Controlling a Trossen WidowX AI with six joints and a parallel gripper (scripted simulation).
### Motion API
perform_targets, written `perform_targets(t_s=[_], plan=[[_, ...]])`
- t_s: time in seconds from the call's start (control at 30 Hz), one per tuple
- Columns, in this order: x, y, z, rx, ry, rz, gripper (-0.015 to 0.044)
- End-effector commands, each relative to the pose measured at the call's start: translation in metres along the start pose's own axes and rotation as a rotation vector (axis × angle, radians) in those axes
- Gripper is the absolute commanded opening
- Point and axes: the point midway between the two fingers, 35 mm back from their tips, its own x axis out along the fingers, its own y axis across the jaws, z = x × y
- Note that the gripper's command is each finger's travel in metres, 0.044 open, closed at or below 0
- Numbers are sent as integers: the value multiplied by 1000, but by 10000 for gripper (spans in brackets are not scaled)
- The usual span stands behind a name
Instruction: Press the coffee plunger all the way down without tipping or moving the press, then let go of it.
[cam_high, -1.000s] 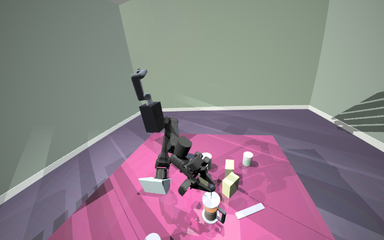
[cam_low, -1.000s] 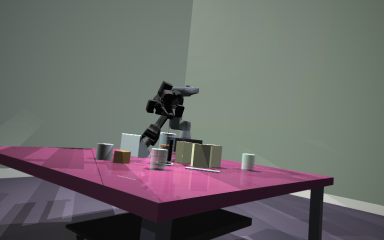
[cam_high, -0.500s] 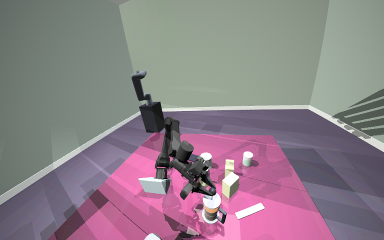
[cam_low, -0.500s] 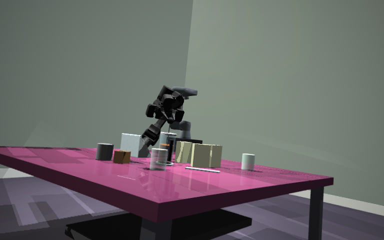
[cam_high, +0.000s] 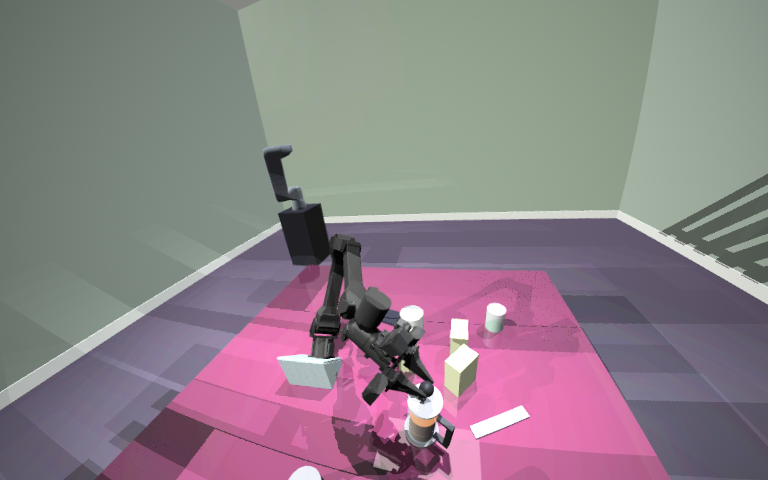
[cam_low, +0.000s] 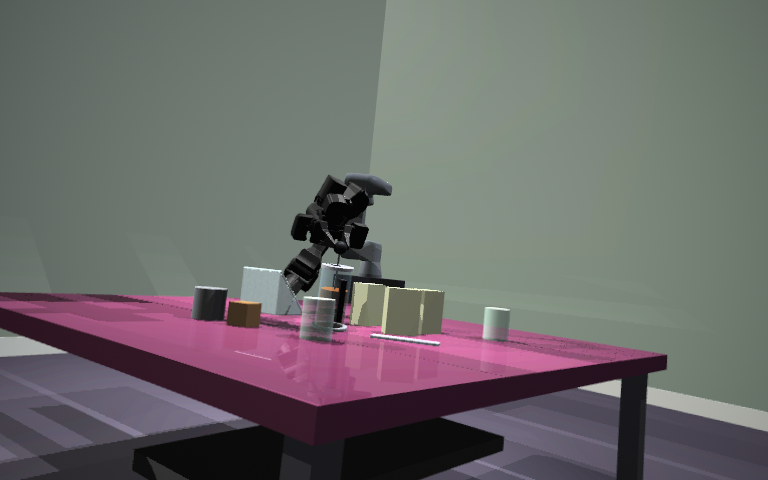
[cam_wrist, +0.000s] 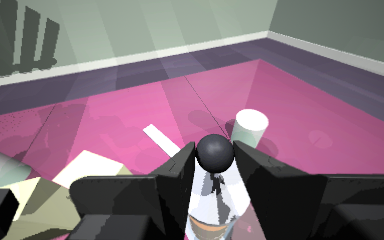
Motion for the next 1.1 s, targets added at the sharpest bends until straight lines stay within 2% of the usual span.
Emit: perform_targets(t_s=[0.0, 1.07], plan=[[6, 0, -13, 21, 42, 3, 126], [9, -2, -9, 21, 42, 3, 126]])
